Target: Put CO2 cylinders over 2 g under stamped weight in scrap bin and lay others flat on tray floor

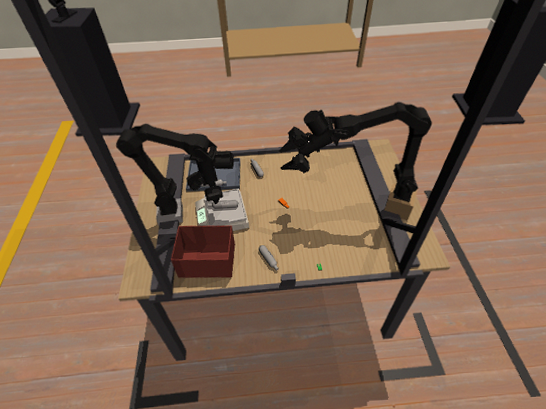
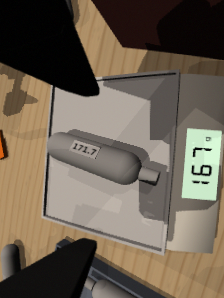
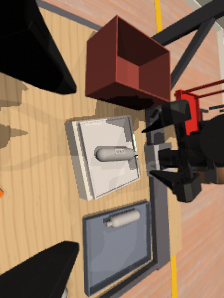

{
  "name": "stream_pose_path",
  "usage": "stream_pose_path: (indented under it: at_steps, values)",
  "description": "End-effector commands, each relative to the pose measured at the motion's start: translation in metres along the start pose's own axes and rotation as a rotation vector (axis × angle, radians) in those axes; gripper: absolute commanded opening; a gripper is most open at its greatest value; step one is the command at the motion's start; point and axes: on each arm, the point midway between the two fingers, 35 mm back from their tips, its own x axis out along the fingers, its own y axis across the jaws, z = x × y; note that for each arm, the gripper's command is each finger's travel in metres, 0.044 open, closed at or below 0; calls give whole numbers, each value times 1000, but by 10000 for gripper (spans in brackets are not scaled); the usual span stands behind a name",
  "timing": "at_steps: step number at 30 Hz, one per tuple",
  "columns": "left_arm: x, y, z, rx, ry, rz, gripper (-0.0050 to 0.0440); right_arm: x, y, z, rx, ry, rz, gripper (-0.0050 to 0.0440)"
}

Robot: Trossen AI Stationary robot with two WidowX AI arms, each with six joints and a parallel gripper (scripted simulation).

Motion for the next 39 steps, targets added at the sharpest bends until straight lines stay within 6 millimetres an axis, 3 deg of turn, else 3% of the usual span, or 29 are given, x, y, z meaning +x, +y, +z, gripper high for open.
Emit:
stream_pose_path:
  at_steps: [1,16,18,39]
  values:
    - [-2,1,7,-105,20,2,440,-7,-1,11,1,-30,-2,440]
    - [-6,1,38,-823,79,76,440,-7,-1,11,1,-30,-2,440]
    - [-6,1,38,-823,79,76,440,-7,-1,11,1,-30,-2,440]
    - [-1,-3,73,-1733,48,238,440,-7,-1,11,1,-30,-2,440]
